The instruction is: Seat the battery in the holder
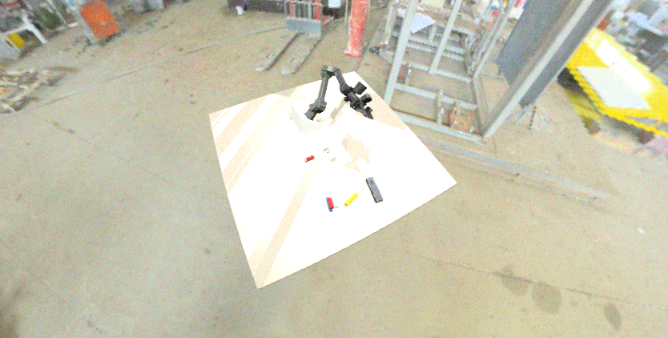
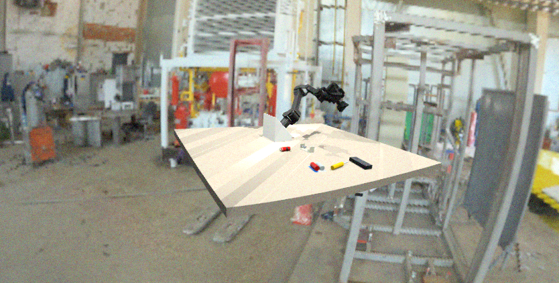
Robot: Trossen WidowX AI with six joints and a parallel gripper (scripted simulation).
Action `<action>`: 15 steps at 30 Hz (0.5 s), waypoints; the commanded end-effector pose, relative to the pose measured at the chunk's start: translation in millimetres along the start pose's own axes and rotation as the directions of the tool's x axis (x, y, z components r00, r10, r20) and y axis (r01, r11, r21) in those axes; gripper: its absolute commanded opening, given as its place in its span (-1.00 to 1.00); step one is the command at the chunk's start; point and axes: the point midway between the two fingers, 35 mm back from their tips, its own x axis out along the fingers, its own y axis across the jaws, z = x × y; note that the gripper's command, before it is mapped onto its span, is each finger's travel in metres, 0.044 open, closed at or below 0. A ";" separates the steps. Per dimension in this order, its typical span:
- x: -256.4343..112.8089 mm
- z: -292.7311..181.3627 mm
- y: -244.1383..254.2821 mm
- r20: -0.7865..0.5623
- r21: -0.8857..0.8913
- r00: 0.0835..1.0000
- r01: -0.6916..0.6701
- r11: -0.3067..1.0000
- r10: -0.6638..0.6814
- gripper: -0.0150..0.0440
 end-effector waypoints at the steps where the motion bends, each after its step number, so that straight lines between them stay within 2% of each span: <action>1: 1.6 -2.3 -0.6 -0.011 0.004 1.000 0.000 1.000 0.000 0.78; 6: 35.0 -67.2 -18.4 -0.294 0.123 0.956 0.032 0.992 0.006 0.33; 10: 50.0 -130.7 -37.8 -0.531 0.250 0.847 0.124 0.960 0.029 0.33; 15: 46.3 -207.8 -59.4 -0.753 0.402 0.649 0.327 0.855 0.106 0.33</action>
